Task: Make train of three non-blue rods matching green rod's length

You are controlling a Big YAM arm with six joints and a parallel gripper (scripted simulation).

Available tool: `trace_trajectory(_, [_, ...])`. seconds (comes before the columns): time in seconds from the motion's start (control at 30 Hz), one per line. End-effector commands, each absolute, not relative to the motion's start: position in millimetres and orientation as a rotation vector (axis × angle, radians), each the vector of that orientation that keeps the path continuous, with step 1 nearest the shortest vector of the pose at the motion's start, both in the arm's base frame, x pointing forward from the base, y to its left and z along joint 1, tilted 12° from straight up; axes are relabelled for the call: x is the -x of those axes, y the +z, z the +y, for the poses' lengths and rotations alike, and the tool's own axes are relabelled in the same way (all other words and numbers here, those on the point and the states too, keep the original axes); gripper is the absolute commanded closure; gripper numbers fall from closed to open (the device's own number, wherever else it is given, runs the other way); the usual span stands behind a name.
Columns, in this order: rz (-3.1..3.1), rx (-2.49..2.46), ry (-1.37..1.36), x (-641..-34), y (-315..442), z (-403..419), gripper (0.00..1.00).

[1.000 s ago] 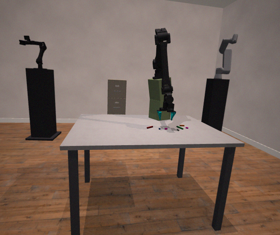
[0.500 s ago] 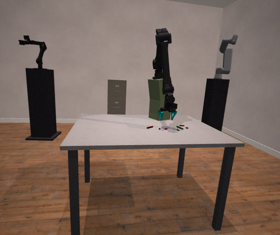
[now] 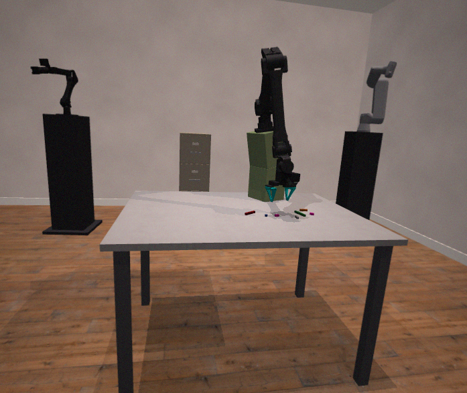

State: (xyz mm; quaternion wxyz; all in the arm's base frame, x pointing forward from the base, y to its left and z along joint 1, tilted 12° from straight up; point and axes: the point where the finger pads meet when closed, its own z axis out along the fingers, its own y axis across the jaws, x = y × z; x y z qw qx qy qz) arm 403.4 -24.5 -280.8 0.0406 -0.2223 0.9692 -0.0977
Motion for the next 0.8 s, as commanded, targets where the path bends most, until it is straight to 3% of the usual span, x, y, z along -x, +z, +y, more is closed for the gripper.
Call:
trace_trajectory(0.0, [2.955,0.87,-0.297,-397,-289,-14,0.0])
trace_trajectory(0.77, [2.842,1.253,-0.306,-396,-291,-3,0.0])
